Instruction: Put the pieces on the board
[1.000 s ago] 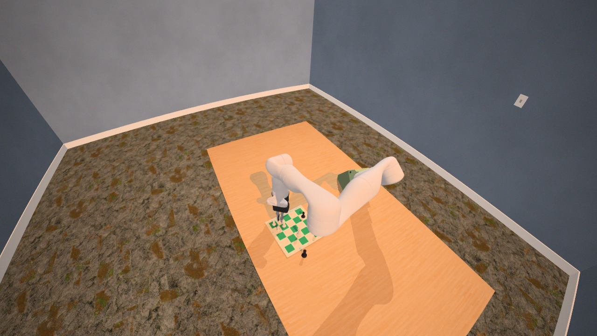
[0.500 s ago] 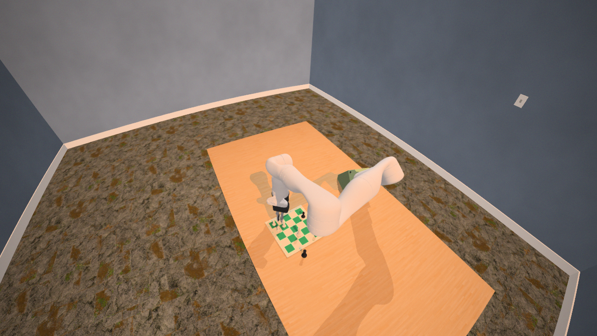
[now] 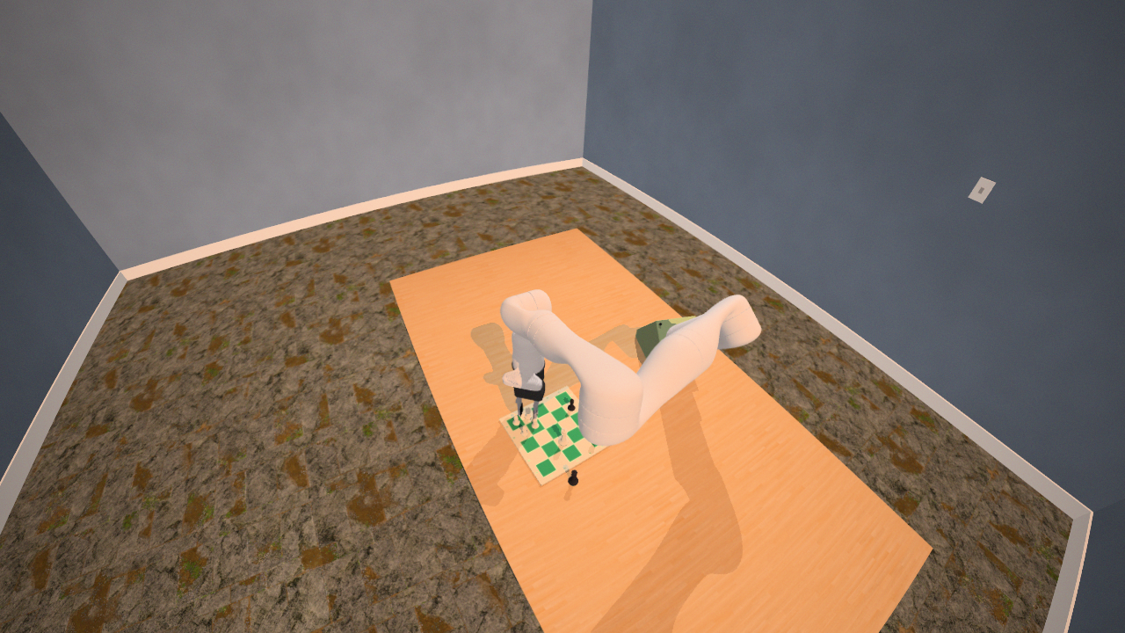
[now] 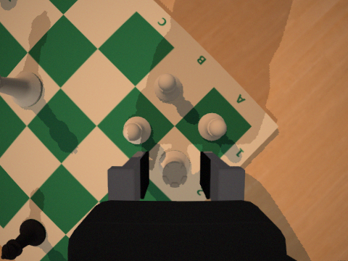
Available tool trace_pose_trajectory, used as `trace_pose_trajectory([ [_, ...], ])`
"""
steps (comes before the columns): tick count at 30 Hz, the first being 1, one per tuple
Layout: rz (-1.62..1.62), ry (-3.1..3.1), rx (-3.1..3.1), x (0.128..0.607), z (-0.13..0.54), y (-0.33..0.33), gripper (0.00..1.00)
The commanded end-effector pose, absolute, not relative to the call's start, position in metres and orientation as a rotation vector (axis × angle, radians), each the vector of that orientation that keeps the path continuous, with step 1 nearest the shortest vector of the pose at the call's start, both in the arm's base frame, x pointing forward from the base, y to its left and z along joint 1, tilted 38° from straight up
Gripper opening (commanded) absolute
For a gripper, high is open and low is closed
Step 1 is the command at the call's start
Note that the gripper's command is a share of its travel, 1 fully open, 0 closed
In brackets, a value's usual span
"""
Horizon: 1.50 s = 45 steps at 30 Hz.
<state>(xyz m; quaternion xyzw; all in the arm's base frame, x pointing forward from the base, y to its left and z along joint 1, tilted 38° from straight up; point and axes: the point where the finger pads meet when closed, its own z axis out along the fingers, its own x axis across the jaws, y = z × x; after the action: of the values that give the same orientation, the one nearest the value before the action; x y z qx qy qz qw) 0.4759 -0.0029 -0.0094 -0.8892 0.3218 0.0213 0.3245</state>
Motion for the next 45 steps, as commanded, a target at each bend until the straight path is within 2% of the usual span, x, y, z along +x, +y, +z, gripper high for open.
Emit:
trace_pose_trajectory([
  [1, 0.053, 0.845, -2.332, 0.476, -0.009, -0.004, 0.73],
  [16, 0.053, 0.845, -2.332, 0.474, 0.002, -0.012, 0.73],
  [30, 0.053, 0.845, -2.332, 0.462, 0.056, -0.052, 0.73],
  [39, 0.053, 0.845, -2.332, 0.461, 0.062, -0.057, 0.73],
  [40, 0.053, 0.845, -2.332, 0.461, 0.062, -0.057, 1.00],
  [45, 0.053, 0.845, -2.332, 0.461, 0.062, -0.057, 1.00],
])
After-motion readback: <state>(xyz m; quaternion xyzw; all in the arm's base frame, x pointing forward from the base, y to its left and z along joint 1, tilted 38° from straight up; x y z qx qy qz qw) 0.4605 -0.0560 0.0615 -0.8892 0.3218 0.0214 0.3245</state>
